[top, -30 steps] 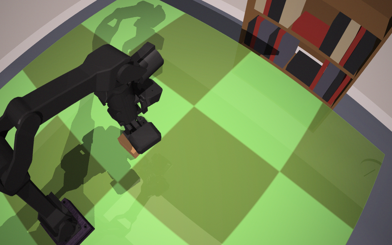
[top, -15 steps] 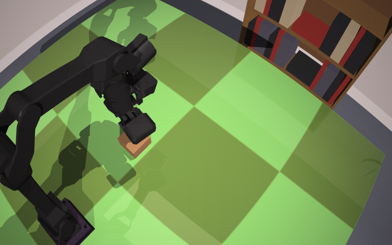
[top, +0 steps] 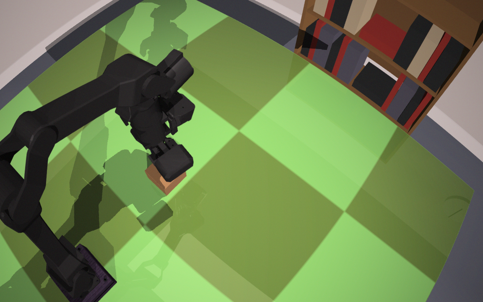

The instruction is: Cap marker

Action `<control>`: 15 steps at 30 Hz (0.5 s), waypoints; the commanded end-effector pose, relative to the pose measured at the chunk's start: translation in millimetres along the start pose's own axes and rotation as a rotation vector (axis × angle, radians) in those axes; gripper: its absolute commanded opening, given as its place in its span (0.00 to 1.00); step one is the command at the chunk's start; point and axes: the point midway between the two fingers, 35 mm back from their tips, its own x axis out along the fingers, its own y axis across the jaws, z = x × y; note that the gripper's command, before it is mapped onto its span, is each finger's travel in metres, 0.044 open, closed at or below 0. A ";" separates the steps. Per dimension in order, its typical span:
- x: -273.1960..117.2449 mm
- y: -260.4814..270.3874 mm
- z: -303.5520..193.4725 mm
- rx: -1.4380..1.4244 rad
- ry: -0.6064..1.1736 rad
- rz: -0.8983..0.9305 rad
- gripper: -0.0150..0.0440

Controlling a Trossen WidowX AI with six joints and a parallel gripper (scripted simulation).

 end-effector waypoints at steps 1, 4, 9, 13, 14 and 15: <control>6.8 -0.5 -0.1 0.005 0.000 -0.004 0.25; 11.6 -0.5 -0.1 0.005 0.000 -0.004 0.25; 19.7 -0.6 -0.4 0.005 0.000 -0.004 0.25; 26.1 -0.8 -0.8 0.005 0.000 -0.004 0.25; 27.7 -0.8 -0.9 0.005 0.000 -0.004 0.25; 29.3 -0.9 -1.1 0.005 0.000 -0.004 0.25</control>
